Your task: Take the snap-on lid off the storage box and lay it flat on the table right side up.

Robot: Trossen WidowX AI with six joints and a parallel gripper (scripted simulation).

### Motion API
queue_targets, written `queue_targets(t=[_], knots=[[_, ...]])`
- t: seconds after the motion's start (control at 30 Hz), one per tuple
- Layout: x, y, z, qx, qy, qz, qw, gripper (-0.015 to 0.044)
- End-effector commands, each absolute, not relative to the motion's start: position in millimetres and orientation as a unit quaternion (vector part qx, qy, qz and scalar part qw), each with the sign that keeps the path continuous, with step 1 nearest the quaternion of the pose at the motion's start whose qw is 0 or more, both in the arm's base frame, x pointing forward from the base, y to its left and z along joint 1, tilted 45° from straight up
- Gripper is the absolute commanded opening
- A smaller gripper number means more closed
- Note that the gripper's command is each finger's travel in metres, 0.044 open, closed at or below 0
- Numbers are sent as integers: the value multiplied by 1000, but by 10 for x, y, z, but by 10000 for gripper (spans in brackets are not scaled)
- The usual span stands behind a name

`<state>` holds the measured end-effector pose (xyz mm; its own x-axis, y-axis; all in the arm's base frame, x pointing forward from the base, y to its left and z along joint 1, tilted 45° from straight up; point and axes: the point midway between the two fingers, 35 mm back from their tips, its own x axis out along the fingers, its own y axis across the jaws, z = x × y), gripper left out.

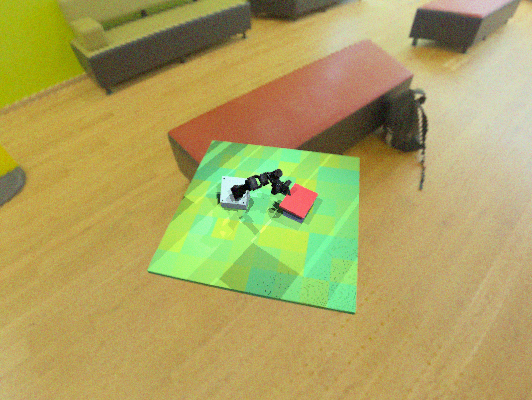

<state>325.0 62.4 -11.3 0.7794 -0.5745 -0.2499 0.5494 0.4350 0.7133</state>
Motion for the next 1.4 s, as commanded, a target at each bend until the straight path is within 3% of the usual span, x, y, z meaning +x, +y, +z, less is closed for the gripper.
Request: queue_targets(t=[0.0, 1.37], knots=[[3251, 637, -101, 416, -17, -332, 846, 0], [3281, 625, -98, 415, -15, -332, 847, 0]])
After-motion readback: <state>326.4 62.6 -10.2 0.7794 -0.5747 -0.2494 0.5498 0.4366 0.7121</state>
